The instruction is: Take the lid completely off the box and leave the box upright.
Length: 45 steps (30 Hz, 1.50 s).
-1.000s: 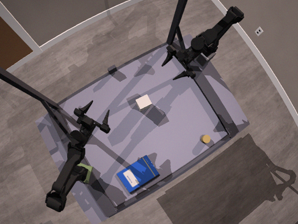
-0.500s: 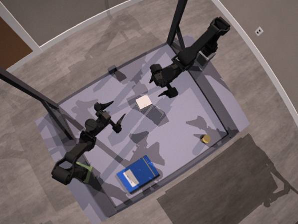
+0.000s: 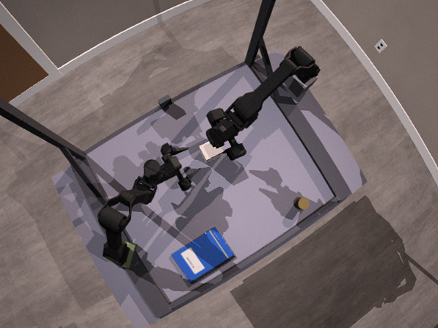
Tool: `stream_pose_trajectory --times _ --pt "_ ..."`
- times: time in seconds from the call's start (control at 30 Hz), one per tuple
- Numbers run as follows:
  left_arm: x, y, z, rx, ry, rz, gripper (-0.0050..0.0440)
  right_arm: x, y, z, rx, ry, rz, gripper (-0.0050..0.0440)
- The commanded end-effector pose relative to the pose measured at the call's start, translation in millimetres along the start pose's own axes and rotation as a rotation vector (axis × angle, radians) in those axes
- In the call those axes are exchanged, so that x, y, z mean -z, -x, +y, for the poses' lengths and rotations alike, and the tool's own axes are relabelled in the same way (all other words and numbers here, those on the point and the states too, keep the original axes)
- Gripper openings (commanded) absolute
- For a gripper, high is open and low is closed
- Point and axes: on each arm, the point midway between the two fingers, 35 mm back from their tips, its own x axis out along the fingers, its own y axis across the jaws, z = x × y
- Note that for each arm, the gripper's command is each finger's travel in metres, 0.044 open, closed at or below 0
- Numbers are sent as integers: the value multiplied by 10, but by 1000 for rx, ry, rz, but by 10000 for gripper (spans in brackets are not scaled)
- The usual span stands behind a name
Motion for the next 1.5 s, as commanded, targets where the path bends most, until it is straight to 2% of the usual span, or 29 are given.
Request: stream_pose_trajectory --times 0.0,0.2,0.3,0.33,0.4,1.47 --pt "-132 65 25 -7 -11 5 402 -60 -129 13 30 -26 -24 440" --pt "-119 -34 30 -2 -10 36 402 34 -174 3 45 -19 -8 440" --pt "-110 16 25 -3 -10 28 402 33 -173 5 44 -18 -8 440" --pt "-62 -20 16 0 -9 40 402 -25 -175 5 40 -24 -18 440" --pt "-13 -137 9 4 -8 55 402 25 -215 -1 38 -14 -7 440" --pt "-2 -546 7 3 -4 51 402 14 -633 -22 38 -13 -9 440"
